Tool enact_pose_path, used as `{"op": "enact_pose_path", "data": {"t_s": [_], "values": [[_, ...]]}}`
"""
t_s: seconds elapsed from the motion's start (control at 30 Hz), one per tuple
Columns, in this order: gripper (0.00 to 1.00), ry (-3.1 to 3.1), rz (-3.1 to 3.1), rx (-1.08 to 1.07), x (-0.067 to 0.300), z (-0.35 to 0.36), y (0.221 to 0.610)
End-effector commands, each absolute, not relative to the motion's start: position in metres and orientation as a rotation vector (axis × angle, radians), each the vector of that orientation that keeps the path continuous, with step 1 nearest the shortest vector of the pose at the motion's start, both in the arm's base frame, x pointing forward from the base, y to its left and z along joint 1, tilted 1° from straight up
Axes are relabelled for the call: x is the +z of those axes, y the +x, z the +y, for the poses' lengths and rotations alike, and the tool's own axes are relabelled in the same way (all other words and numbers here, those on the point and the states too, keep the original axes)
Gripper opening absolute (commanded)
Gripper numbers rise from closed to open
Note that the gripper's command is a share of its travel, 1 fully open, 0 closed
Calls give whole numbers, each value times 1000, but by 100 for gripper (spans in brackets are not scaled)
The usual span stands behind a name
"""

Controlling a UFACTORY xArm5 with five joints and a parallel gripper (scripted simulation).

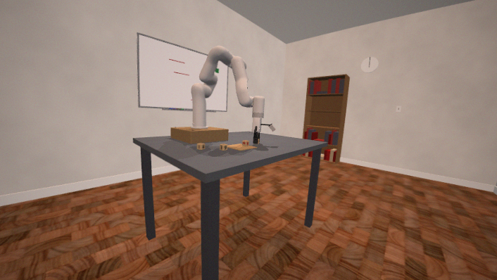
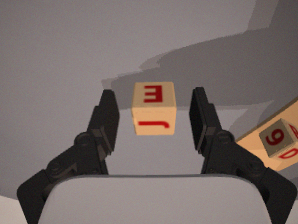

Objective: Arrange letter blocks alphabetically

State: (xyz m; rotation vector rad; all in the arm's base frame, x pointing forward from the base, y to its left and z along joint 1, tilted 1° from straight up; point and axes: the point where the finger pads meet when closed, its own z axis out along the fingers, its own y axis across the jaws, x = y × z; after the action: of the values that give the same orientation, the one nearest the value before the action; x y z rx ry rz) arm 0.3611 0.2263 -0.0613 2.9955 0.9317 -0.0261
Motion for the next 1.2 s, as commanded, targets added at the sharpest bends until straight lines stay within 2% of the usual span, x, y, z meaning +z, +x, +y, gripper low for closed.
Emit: {"op": "enact_pose_path", "data": {"t_s": [0.0, 0.13, 0.17, 0.7, 0.73, 1.17], "values": [[69, 2996, 932, -21, -60, 227, 362], [69, 2996, 932, -21, -60, 227, 362], [47, 2996, 932, -21, -60, 227, 362], [47, 2996, 932, -21, -60, 227, 362], [27, 2996, 932, -21, -60, 227, 362], [27, 2996, 932, -21, -60, 227, 362]]}}
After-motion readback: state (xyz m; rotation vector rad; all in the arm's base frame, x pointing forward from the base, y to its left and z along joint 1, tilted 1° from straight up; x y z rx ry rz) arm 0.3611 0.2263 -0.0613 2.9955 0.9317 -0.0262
